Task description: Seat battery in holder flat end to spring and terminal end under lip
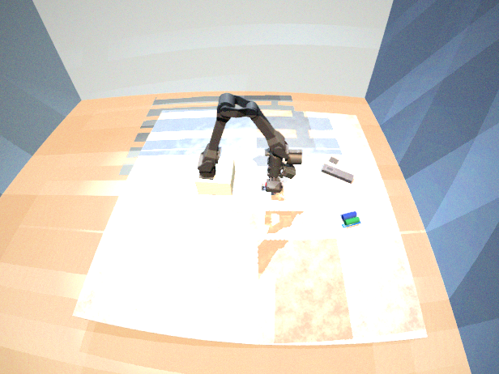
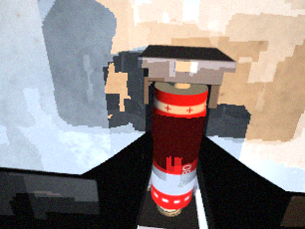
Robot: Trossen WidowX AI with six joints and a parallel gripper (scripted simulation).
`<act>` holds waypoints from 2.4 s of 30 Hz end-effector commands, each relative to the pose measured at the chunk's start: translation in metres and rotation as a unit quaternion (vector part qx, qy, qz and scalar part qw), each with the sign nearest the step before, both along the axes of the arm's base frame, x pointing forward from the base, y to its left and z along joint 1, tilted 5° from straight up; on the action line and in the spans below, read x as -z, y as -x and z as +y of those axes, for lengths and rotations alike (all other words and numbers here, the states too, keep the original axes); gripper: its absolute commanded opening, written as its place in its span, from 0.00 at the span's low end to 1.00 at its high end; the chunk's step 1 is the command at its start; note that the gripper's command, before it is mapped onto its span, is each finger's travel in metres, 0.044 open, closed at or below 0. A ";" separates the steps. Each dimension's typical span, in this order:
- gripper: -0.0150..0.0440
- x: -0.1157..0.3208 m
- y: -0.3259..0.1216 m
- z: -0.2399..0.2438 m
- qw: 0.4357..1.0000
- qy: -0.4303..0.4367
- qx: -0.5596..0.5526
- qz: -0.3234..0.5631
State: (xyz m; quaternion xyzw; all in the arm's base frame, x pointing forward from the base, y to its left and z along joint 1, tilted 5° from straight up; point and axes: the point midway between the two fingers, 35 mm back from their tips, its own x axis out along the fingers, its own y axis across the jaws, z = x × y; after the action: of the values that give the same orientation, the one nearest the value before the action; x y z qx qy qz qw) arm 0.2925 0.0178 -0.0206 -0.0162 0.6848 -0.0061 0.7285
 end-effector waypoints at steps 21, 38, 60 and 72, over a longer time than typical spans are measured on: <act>0.39 0.001 -0.009 0.000 1.000 0.000 0.003 0.004; 0.57 -0.006 -0.009 0.000 1.000 0.000 0.002 0.006; 1.00 -0.088 -0.002 0.003 1.000 0.000 0.001 0.006; 1.00 -0.088 -0.002 0.003 1.000 0.000 0.001 0.006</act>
State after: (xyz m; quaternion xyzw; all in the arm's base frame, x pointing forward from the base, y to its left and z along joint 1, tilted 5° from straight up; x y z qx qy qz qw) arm 0.2946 0.0206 0.0669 -0.0176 0.6889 -0.0050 0.7246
